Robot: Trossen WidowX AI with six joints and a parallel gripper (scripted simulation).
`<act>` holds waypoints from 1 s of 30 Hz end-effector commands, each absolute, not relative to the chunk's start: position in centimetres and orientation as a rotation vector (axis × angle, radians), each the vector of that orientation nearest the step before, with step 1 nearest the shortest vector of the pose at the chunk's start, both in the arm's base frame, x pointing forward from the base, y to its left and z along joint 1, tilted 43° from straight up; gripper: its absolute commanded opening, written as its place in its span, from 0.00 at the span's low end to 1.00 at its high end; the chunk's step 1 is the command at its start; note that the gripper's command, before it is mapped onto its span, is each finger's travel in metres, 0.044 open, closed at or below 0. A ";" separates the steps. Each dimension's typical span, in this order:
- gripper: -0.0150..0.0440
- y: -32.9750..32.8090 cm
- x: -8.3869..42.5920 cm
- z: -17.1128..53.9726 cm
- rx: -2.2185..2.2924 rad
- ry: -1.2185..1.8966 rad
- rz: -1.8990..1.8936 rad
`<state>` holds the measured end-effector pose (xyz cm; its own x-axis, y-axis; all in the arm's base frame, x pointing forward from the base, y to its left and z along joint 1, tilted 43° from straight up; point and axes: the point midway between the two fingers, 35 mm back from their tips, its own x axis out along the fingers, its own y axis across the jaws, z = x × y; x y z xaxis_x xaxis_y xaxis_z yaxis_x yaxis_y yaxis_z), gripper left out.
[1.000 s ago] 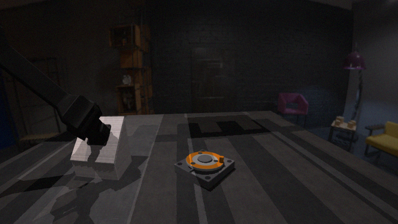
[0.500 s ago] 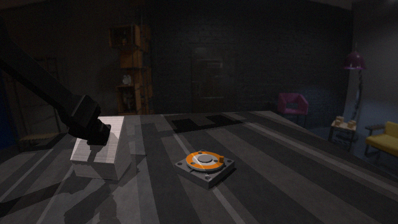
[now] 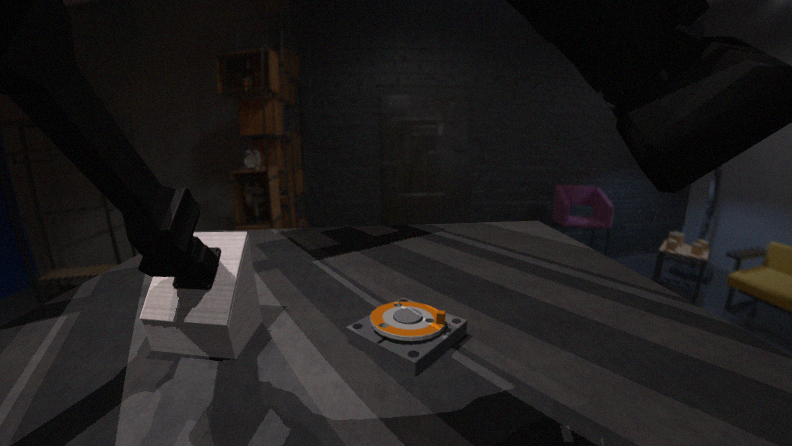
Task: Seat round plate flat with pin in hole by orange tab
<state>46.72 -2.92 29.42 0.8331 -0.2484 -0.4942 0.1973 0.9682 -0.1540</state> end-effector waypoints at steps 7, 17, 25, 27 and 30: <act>0.25 0.5 44.2 12.4 -0.208 1.058 -0.357; 0.25 2.1 35.9 0.8 -0.600 1.484 -0.537; 0.25 1.7 35.8 0.3 -0.615 1.492 -0.541; 0.25 1.0 35.8 -0.4 -0.615 1.492 -0.541; 0.25 -0.3 35.9 -1.7 -0.615 1.492 -0.541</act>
